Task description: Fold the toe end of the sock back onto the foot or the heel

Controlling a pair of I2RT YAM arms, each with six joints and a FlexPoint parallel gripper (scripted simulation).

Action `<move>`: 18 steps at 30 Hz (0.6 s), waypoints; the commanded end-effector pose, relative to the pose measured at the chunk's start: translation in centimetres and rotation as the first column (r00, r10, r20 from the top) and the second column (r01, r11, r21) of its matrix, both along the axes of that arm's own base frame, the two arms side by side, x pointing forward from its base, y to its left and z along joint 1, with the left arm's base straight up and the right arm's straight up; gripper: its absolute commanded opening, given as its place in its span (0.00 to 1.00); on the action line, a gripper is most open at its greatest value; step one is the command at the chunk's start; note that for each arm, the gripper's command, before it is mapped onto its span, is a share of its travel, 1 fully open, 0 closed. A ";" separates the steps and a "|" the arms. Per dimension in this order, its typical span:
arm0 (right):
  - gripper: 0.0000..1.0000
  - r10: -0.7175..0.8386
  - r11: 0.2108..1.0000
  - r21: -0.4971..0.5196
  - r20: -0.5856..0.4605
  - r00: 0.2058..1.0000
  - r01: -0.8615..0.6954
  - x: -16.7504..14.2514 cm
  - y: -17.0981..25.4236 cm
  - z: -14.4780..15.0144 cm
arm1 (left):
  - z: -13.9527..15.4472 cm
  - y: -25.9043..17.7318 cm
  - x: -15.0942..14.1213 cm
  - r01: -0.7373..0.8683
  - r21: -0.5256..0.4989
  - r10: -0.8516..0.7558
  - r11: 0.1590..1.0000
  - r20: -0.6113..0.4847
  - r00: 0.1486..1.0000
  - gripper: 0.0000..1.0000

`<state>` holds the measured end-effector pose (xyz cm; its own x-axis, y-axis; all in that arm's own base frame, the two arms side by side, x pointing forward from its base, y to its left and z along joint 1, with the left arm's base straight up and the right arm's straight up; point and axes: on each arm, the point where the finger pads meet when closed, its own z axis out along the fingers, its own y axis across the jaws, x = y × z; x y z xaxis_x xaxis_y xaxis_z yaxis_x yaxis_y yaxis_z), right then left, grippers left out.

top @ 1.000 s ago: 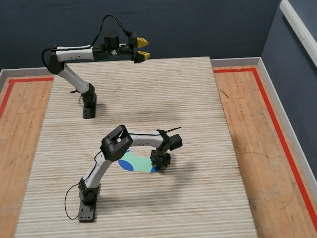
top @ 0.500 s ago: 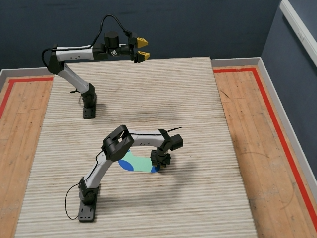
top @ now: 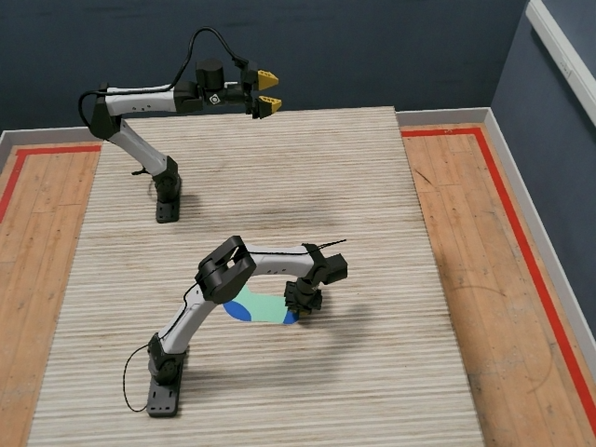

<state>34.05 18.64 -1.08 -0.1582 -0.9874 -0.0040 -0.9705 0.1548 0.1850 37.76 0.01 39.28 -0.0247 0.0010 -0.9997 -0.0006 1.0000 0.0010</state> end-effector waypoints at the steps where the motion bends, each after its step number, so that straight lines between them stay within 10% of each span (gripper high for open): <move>1: 0.11 0.009 0.999 -0.036 -0.128 0.992 -0.014 -3.2 -0.2 -3.0 | 0.9 0.0 -0.2 0.001 -0.001 -0.001 1.000 0.025 1.000 1.00; 18: 0.05 0.015 0.999 -0.047 -0.137 0.990 -0.021 -3.9 -0.3 -3.1 | 0.9 0.0 -0.2 0.001 -0.001 -0.001 1.000 0.025 1.000 1.00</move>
<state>33.65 18.70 -1.08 -0.1596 -0.9872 -0.0061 -0.9684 0.1553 0.1950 37.76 0.01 39.28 -0.0247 0.0010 -0.9997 -0.0006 1.0000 0.0010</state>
